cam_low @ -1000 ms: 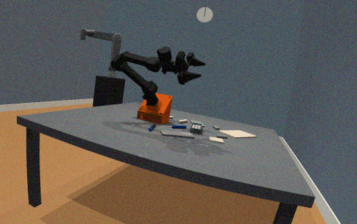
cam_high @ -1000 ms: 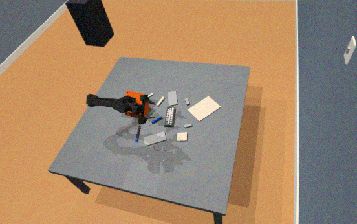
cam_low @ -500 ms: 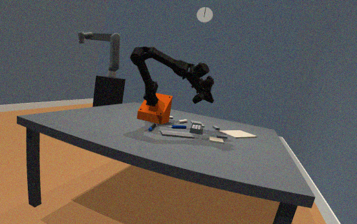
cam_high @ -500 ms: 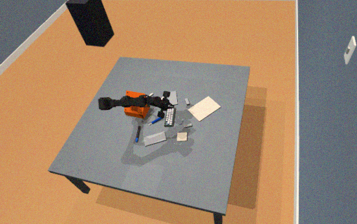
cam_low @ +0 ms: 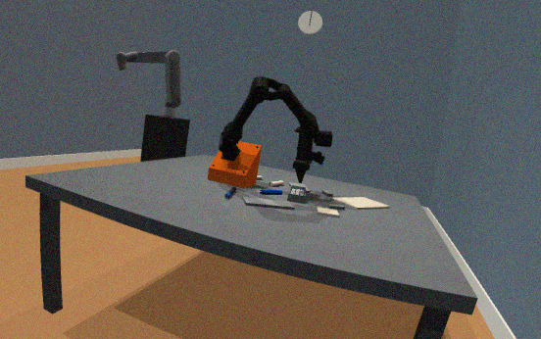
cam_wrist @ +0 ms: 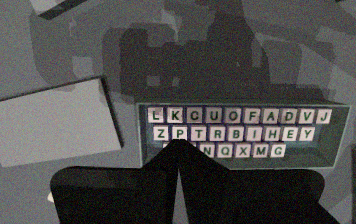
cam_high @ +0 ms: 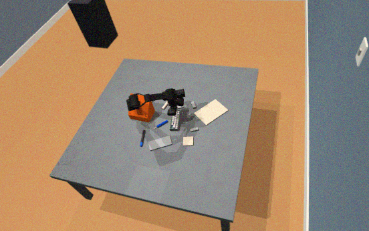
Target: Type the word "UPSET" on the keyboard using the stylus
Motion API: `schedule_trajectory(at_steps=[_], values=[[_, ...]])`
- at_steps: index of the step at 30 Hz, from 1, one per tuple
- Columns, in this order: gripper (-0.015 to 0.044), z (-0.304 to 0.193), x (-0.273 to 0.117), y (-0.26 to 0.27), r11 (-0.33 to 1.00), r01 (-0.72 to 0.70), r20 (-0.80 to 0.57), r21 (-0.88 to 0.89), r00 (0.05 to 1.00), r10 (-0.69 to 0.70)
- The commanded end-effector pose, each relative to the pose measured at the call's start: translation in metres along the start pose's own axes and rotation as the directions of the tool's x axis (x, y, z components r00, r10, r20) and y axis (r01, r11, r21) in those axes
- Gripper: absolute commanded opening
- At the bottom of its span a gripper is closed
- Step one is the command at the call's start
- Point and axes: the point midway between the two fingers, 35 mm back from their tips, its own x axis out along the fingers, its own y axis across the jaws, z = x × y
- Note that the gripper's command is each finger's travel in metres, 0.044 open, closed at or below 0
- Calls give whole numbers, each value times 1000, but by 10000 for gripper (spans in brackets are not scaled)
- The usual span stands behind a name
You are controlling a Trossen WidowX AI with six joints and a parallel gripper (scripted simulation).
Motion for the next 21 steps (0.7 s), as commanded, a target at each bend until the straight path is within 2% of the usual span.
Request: schedule_trajectory(at_steps=[1,13,18,21], values=[[0,-4,7,4,997,60,-41,-49,997,-63],[0,-3,7,2,997,60,-41,-49,997,-62],[0,-1,4,-53,997,63,-41,-49,997,-65],[0,-1,4,-55,997,64,-42,-49,997,-66]])
